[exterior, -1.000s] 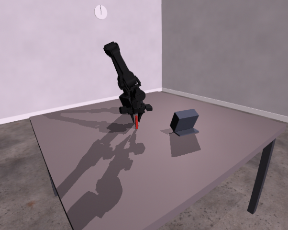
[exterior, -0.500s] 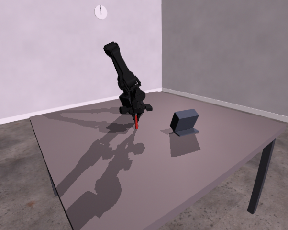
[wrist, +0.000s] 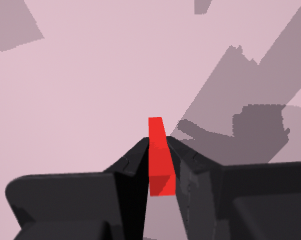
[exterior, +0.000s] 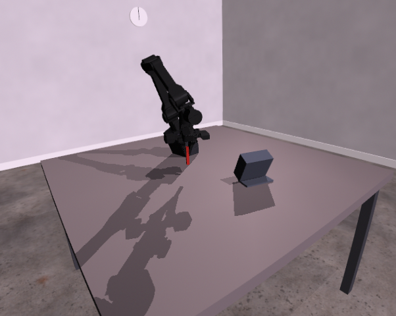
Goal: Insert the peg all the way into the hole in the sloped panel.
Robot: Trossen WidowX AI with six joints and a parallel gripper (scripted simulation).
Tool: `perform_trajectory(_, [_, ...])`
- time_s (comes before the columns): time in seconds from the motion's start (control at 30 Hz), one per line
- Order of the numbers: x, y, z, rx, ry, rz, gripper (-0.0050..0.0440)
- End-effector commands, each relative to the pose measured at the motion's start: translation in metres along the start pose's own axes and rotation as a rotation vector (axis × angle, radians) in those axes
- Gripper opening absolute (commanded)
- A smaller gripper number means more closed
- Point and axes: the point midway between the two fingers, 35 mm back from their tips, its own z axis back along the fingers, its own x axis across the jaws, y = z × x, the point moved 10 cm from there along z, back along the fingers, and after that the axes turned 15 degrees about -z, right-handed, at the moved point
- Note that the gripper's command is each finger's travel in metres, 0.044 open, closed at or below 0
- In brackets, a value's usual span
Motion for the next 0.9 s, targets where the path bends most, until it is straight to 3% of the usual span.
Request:
perform_trajectory(0.0, [-0.001, 0.000, 0.030, -0.031, -0.007, -0.014, 0.0000])
perform_trajectory(0.3, [0.005, 0.000, 0.030, -0.030, -0.009, -0.014, 0.0000])
perform_trajectory(0.87, [0.052, 0.006, 0.029, -0.019, -0.024, -0.014, 0.0000])
